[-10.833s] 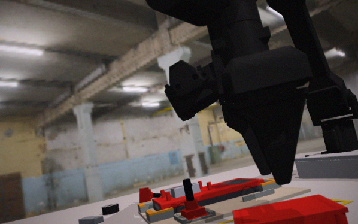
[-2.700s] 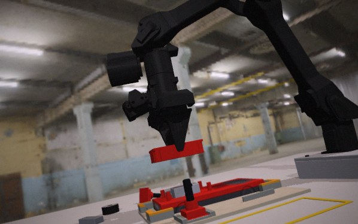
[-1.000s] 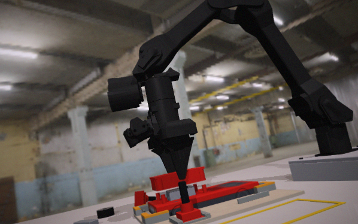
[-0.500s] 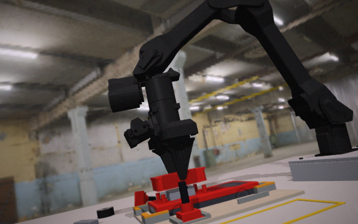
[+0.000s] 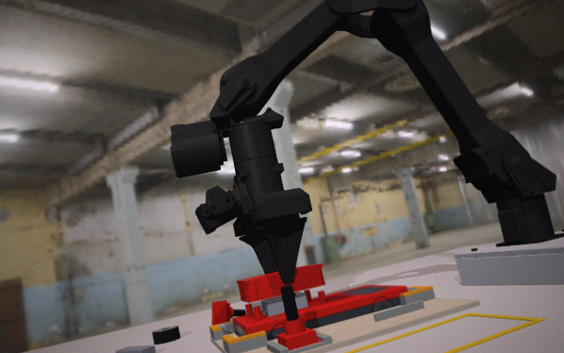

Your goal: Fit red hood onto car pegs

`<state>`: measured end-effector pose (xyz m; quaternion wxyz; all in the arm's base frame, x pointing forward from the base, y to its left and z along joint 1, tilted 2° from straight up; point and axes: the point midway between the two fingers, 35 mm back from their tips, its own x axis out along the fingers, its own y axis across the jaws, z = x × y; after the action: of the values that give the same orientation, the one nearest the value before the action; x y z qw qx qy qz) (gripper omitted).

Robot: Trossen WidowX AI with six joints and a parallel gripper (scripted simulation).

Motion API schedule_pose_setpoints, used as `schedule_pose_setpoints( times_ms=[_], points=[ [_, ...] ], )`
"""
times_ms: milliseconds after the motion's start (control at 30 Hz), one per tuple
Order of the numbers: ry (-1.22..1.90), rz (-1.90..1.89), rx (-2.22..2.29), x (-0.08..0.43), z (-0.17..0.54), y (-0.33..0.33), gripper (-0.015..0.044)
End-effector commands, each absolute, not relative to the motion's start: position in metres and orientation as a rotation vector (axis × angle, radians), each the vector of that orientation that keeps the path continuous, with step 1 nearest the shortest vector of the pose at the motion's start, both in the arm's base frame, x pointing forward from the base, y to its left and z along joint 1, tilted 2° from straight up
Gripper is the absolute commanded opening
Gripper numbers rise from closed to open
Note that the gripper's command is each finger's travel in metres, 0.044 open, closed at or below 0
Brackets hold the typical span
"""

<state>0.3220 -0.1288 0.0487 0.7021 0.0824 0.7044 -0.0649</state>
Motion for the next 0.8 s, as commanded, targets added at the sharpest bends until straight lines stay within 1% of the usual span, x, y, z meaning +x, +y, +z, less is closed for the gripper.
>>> schedule_pose_setpoints(
  times_ms=[0,767],
  points=[
    [1.569,-0.144,0.174,0.322,0.047,-0.13,0.0],
    [1.569,-0.144,0.174,0.322,0.037,-0.13,0.0]
  ],
)
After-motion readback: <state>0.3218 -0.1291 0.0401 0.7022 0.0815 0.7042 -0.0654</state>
